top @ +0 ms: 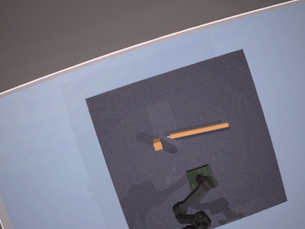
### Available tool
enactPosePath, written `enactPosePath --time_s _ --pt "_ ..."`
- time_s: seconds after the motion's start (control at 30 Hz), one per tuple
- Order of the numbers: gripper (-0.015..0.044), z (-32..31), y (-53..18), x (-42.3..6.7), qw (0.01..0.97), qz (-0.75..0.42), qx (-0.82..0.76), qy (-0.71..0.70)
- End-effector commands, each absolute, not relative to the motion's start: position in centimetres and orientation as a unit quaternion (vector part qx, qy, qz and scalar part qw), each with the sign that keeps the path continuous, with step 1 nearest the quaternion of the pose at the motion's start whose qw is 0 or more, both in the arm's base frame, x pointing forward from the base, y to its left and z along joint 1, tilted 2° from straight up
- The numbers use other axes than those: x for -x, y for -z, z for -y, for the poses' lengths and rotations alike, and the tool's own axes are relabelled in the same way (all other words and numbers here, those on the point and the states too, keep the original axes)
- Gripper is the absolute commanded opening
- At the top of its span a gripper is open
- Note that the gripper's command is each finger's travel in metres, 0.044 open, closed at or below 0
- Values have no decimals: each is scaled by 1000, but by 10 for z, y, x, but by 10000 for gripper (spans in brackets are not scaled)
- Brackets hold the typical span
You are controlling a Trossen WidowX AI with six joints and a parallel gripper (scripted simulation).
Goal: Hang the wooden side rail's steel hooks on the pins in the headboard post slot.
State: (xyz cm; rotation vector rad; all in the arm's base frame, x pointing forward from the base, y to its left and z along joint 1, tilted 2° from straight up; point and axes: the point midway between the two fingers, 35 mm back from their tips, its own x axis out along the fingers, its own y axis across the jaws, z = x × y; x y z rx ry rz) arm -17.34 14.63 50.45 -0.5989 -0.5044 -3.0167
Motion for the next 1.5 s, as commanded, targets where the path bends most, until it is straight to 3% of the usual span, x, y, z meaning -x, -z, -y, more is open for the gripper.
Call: enactPosePath --time_s 0.0,0.37,0.77,1.1,1.47 --pt "440 -87 -522 166 74 161 236 955" --pt "440 46 -537 102 264 177 328 890" --pt "440 140 -507 -28 506 207 383 745" --pt "440 156 -444 -153 703 217 375 564" --pt "440 105 -342 -264 878 188 308 316"
